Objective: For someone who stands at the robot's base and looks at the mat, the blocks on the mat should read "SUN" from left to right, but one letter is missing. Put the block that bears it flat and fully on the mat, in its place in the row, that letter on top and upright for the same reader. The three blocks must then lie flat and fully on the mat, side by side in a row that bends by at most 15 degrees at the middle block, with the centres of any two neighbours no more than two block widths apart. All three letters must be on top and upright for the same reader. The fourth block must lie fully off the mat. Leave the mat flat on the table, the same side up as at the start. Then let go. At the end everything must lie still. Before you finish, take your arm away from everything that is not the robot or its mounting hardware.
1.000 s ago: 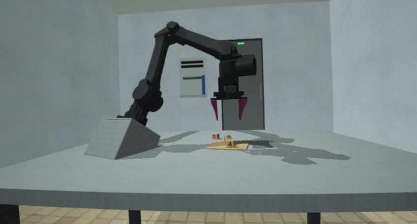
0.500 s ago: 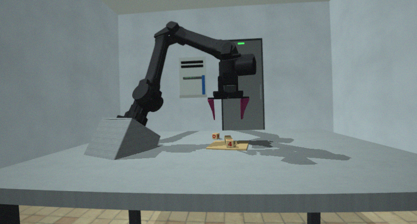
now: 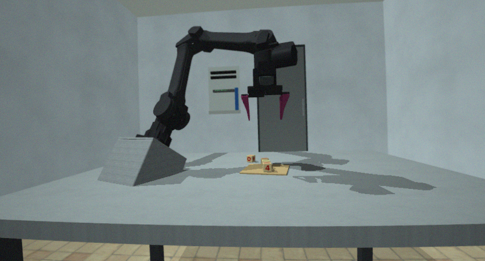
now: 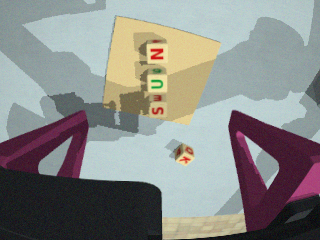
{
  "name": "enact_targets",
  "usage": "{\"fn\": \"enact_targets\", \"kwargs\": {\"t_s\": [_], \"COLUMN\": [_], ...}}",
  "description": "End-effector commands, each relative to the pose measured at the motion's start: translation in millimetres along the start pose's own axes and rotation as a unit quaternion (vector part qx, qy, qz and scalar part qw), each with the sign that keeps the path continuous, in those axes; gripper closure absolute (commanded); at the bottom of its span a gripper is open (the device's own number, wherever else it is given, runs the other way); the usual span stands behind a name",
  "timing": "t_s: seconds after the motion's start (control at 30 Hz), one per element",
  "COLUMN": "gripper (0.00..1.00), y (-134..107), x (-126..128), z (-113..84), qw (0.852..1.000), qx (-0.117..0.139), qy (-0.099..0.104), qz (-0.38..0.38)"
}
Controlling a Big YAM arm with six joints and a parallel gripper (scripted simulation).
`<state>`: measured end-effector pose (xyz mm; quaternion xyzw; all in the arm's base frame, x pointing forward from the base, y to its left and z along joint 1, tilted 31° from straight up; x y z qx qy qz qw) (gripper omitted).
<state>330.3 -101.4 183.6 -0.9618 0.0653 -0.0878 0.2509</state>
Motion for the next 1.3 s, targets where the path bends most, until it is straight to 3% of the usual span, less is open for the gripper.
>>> {"fn": "enact_targets", "kwargs": {"t_s": [0.0, 0.1, 0.27, 0.3, 1.27], "gripper": [0.00, 0.00, 0.00, 0.00, 0.00], "y": [-2, 3, 1, -4, -3], "x": [17, 17, 17, 1, 3], "z": [-43.2, -45.8, -53.1, -32.1, -33.1], "qw": [0.999, 1.000, 0.999, 1.000, 1.000], "qx": [-0.013, -0.009, -0.011, 0.001, -0.002], "qy": [0.030, 0.019, 0.023, -0.004, 0.001], "qz": [-0.025, -0.018, -0.021, -0.019, -0.021]}}
Point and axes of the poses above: the point where the finger pads meet when closed, its own z axis out along the fingers, its own x axis across the jaws, y = z × x, the point moved 5 cm from there along -z, back along the fingers, and after that the axes turned 10 degrees about z, right-handed, at the moved point
